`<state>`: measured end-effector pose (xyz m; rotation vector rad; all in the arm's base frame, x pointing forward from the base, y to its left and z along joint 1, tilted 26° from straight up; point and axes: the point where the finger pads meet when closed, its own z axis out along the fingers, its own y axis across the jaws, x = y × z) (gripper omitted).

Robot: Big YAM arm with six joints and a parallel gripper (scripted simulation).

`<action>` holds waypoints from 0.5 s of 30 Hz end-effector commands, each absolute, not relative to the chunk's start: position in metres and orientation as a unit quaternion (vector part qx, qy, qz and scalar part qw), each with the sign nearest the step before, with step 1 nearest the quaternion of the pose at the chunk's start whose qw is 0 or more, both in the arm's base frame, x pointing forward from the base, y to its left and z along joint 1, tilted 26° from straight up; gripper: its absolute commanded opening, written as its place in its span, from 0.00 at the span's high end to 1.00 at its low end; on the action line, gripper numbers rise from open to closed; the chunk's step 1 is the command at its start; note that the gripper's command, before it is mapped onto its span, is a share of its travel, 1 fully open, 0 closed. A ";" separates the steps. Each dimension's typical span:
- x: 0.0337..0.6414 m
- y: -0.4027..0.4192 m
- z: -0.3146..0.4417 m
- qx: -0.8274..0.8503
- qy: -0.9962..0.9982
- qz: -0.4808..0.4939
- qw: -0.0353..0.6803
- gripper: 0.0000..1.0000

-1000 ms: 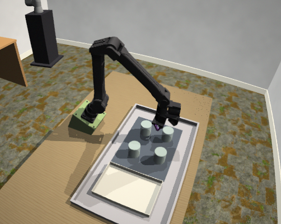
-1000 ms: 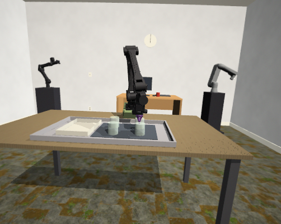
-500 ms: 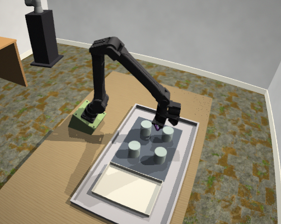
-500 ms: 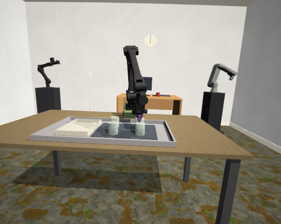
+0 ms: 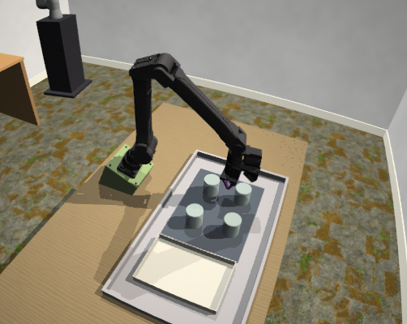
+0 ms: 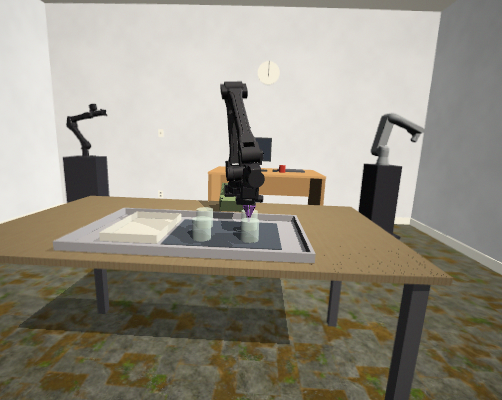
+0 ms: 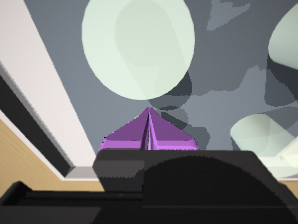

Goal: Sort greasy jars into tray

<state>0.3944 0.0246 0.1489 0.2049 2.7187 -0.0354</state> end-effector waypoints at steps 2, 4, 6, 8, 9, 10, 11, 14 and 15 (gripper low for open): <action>0.397 0.029 0.159 0.075 0.972 -0.010 0.223 1.00; 0.397 0.029 0.159 0.075 0.972 -0.010 0.223 1.00; 0.397 0.029 0.159 0.075 0.972 -0.010 0.223 1.00; 0.397 0.029 0.159 0.075 0.972 -0.010 0.223 1.00; 0.397 0.029 0.159 0.075 0.972 -0.010 0.223 1.00; 0.397 0.029 0.159 0.075 0.972 -0.010 0.223 1.00; 0.394 0.029 0.165 0.075 0.972 -0.010 0.223 1.00; 0.384 0.030 0.186 0.075 0.972 -0.010 0.223 1.00; 0.381 0.031 0.193 0.075 0.972 -0.010 0.223 1.00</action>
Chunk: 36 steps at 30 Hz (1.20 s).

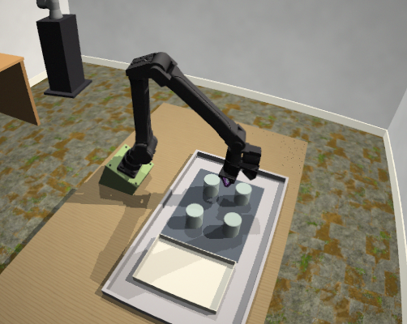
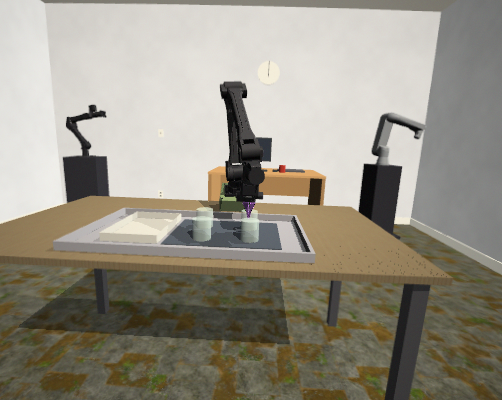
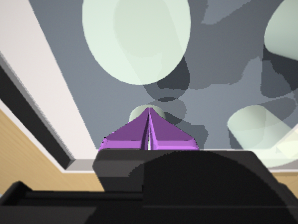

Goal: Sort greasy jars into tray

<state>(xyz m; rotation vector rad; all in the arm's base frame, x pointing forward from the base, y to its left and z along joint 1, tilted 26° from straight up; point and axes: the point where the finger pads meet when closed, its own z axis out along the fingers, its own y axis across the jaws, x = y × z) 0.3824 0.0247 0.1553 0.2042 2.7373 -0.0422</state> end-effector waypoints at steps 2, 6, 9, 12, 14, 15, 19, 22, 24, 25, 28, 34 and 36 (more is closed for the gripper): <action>0.374 0.032 0.207 0.075 0.972 -0.010 0.223 1.00; 0.368 0.032 0.220 0.075 0.972 -0.010 0.223 1.00; 0.364 0.033 0.227 0.075 0.972 -0.010 0.223 1.00; 0.364 0.033 0.227 0.075 0.972 -0.010 0.223 1.00; 0.364 0.033 0.227 0.075 0.972 -0.010 0.223 1.00; 0.364 0.033 0.227 0.075 0.972 -0.010 0.223 1.00; 0.364 0.033 0.227 0.075 0.972 -0.010 0.223 1.00; 0.364 0.033 0.227 0.075 0.972 -0.010 0.223 1.00; 0.364 0.033 0.227 0.075 0.972 -0.010 0.223 1.00; 0.364 0.033 0.227 0.075 0.972 -0.010 0.223 1.00; 0.364 0.033 0.227 0.075 0.972 -0.010 0.223 1.00; 0.364 0.033 0.227 0.075 0.972 -0.010 0.223 1.00; 0.364 0.033 0.227 0.075 0.972 -0.010 0.223 1.00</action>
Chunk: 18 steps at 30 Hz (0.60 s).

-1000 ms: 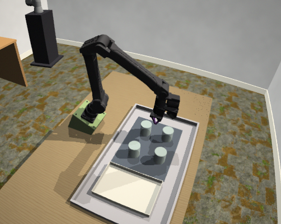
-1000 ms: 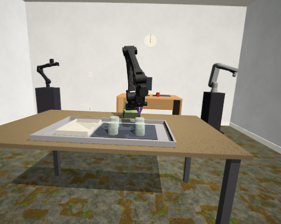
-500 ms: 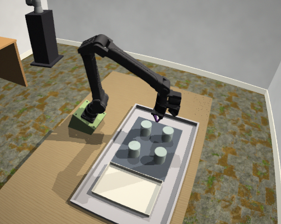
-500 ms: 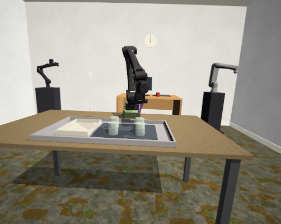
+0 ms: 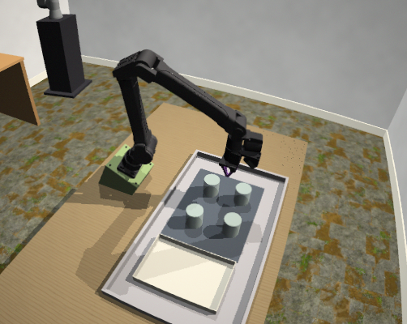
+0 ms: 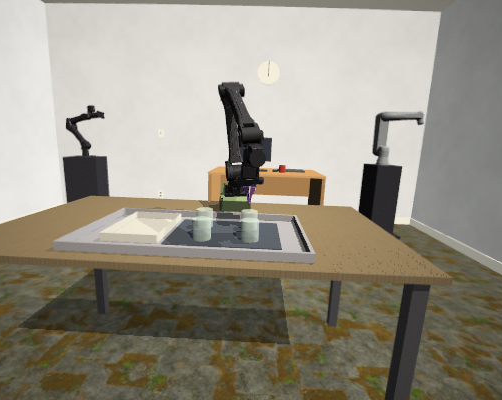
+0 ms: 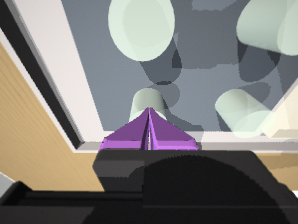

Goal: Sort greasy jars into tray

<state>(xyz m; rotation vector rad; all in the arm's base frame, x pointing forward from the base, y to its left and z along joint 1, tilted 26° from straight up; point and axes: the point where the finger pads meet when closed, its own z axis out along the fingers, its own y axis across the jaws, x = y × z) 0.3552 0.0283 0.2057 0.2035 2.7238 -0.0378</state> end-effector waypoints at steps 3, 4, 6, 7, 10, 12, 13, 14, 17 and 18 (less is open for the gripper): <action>0.364 0.033 0.227 0.075 0.972 -0.010 0.223 1.00; 0.364 0.033 0.227 0.075 0.972 -0.010 0.223 1.00; 0.364 0.033 0.227 0.075 0.972 -0.010 0.223 1.00; 0.367 0.037 0.237 0.075 0.972 -0.010 0.223 1.00; 0.367 0.037 0.237 0.075 0.972 -0.010 0.223 1.00; 0.367 0.037 0.237 0.075 0.972 -0.010 0.223 1.00; 0.367 0.037 0.237 0.075 0.972 -0.010 0.223 1.00; 0.367 0.037 0.237 0.075 0.972 -0.010 0.223 1.00; 0.362 0.013 0.236 0.075 0.972 -0.010 0.223 1.00; 0.360 0.005 0.236 0.075 0.972 -0.010 0.223 1.00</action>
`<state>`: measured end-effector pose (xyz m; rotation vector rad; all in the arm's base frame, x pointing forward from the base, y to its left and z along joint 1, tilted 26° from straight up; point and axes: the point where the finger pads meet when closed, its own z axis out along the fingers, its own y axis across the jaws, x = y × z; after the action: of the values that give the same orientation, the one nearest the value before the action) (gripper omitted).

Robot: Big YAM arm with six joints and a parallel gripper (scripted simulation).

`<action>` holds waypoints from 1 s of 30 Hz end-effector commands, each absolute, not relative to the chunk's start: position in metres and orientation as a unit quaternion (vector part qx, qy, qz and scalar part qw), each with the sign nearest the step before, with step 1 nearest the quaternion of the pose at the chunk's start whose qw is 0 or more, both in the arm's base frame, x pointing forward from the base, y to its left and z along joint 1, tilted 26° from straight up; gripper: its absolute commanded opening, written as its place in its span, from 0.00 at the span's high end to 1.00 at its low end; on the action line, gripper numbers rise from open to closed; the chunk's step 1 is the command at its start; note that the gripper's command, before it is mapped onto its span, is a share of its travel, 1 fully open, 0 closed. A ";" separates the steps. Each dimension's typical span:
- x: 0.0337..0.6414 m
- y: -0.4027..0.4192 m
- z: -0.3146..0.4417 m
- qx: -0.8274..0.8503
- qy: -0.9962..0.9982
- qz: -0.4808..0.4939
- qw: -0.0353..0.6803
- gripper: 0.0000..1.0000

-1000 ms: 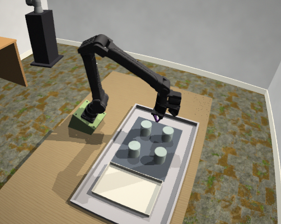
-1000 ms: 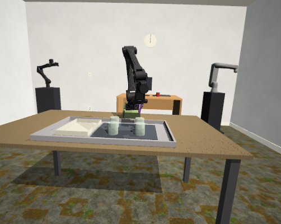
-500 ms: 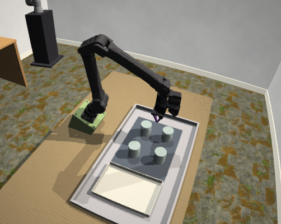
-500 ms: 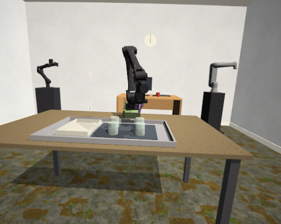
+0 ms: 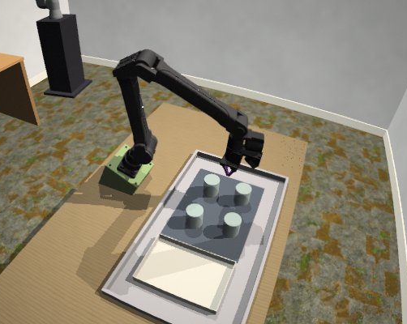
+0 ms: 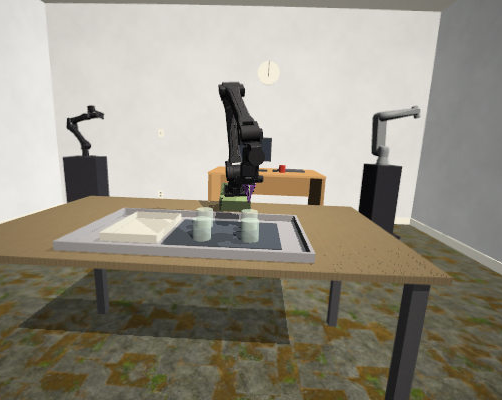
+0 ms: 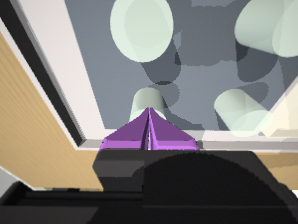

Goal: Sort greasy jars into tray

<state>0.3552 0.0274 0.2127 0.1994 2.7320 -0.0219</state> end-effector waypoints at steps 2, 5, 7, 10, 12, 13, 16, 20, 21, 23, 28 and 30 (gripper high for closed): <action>0.358 -0.003 0.236 0.075 0.972 -0.010 0.223 1.00; 0.355 -0.020 0.235 0.075 0.972 -0.010 0.223 1.00; 0.352 -0.036 0.234 0.075 0.972 -0.010 0.223 1.00; 0.347 -0.060 0.233 0.075 0.972 -0.010 0.223 1.00; 0.343 -0.076 0.233 0.075 0.972 -0.010 0.223 1.00; 0.342 -0.084 0.232 0.075 0.972 -0.010 0.223 1.00; 0.337 -0.109 0.231 0.075 0.972 -0.010 0.223 1.00; 0.333 -0.125 0.231 0.075 0.972 -0.010 0.223 1.00; 0.332 -0.133 0.230 0.075 0.972 -0.010 0.223 1.00; 0.328 -0.149 0.230 0.075 0.972 -0.010 0.223 1.00; 0.334 -0.150 0.217 0.075 0.972 -0.010 0.223 1.00; 0.339 -0.150 0.208 0.075 0.972 -0.010 0.223 1.00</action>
<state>0.3286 -0.1501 0.2168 0.2613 2.6836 -0.0257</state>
